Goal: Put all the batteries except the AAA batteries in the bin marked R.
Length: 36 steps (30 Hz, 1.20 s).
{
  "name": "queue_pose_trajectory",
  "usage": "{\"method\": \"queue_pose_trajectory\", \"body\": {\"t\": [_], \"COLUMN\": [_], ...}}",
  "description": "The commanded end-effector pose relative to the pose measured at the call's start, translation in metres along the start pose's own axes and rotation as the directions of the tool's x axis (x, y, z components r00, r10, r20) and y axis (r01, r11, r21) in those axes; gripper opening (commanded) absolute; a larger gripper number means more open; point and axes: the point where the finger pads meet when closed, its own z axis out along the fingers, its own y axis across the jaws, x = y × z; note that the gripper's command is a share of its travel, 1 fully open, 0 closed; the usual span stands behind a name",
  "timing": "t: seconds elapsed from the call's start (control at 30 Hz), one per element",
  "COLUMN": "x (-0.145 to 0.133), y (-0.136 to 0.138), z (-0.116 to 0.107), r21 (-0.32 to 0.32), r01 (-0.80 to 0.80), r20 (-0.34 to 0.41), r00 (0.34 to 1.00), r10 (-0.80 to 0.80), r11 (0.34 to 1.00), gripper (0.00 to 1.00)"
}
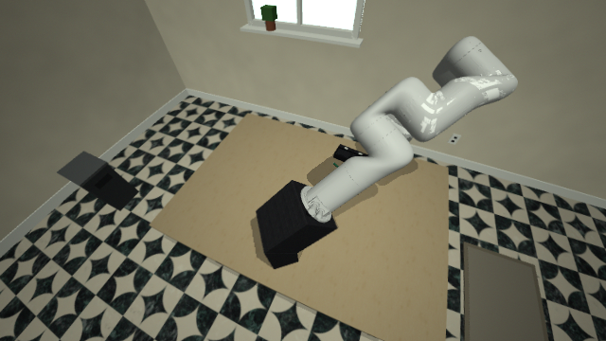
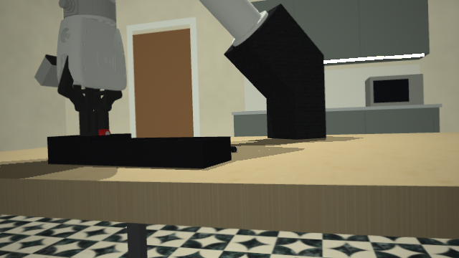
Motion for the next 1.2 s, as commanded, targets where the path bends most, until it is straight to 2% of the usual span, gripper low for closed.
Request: {"method": "queue_pose_trajectory", "body": {"t": [0.0, 0.2, 0.23, 0.8, 0.93, 1.17], "x": [0.000, 0.000, 0.000, 0.000, 0.000, 0.000], "y": [-0.001, -0.001, -0.001, -0.001, -0.001, -0.001], "z": [0.000, 0.000, 0.000, 0.000, -0.020, -0.027], "r21": [0.003, 0.003, 0.003, 0.003, 0.003, 0.003], "r01": [0.000, 0.000, 0.000, 0.000, 0.000, -0.001], "r20": [0.000, 0.000, 0.000, 0.000, 0.000, 0.000], "r00": [1.000, 1.000, 1.000, 1.000, 1.000, 1.000], "r10": [0.000, 0.000, 0.000, 0.000, 0.000, 0.001], "r11": [1.000, 1.000, 1.000, 1.000, 1.000, 1.000], "gripper": [0.00, 0.00, 0.28, 0.28, 0.28, 0.28]}}
